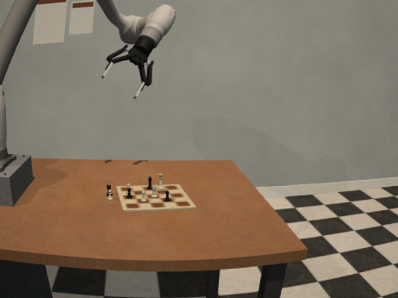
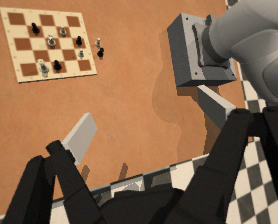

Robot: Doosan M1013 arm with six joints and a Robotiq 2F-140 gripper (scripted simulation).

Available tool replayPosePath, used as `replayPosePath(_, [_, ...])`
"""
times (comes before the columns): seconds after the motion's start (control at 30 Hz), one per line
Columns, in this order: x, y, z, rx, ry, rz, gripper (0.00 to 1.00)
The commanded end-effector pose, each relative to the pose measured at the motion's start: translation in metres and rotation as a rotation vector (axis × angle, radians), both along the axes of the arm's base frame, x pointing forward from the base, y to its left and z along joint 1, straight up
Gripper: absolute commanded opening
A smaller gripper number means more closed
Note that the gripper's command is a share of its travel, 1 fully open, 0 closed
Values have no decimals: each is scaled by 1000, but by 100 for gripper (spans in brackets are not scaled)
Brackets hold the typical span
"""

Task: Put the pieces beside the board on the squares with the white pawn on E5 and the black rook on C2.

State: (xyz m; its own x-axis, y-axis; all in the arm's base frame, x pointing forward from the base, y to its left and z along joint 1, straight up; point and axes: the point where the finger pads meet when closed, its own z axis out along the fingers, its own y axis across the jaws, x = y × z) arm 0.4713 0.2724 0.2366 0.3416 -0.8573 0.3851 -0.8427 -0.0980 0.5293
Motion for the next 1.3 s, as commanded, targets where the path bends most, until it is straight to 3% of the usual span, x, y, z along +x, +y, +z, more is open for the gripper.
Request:
replayPosePath(0.0, [0, 0, 0, 0, 0, 0, 100])
replayPosePath(0.67, [9, 0, -2, -11, 0, -25, 100])
replayPosePath(0.77, [39, -2, -9, -52, 0, -112, 100])
replayPosePath(0.87, [94, -12, -28, -129, 4, -267, 100])
replayPosePath(0.97, [117, -18, -37, -163, 7, -331, 100])
replayPosePath(1.0, [140, -26, -48, -201, 11, -398, 100])
replayPosePath(1.1, [140, -26, -48, -201, 11, -398, 100])
replayPosePath(1.17, [189, -48, -75, -285, 21, -540, 100])
replayPosePath(1.23, [189, -48, -75, -285, 21, -540, 100])
replayPosePath(1.27, [212, -62, -91, -330, 29, -611, 100])
